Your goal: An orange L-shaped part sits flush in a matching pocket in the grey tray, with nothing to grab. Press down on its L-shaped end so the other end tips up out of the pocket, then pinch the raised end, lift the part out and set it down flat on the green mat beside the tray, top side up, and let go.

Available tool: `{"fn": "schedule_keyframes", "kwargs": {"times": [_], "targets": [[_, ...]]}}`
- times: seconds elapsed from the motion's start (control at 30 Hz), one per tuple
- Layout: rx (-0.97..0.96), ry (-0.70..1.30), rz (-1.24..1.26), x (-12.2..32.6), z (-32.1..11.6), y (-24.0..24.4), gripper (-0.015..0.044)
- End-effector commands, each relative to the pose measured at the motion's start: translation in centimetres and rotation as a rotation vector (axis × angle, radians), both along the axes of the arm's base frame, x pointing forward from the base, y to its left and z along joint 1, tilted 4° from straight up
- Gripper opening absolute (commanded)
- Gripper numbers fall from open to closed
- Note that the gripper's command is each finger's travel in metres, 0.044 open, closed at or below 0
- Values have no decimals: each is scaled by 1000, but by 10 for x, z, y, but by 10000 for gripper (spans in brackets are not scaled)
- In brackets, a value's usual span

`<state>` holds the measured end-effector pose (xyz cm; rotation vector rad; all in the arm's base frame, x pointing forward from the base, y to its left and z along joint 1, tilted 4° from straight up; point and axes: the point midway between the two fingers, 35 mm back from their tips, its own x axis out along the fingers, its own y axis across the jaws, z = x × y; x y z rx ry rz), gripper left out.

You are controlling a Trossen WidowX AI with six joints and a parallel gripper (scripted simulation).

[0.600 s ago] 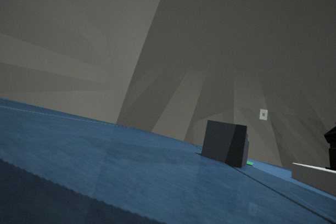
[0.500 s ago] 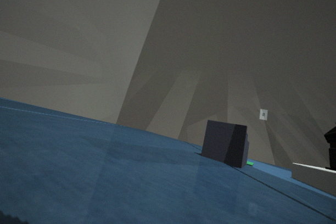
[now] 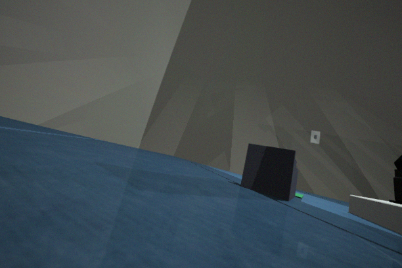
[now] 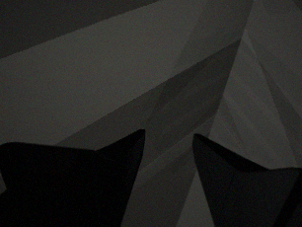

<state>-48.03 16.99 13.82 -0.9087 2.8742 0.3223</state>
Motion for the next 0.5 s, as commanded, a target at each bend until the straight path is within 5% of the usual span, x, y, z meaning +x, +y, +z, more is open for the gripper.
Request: {"fn": "schedule_keyframes", "kwargs": {"times": [0.0,0.47], "targets": [[103,-18,-168,26,-4,56,180],[423,-180,-723,219,9,241,180]]}}
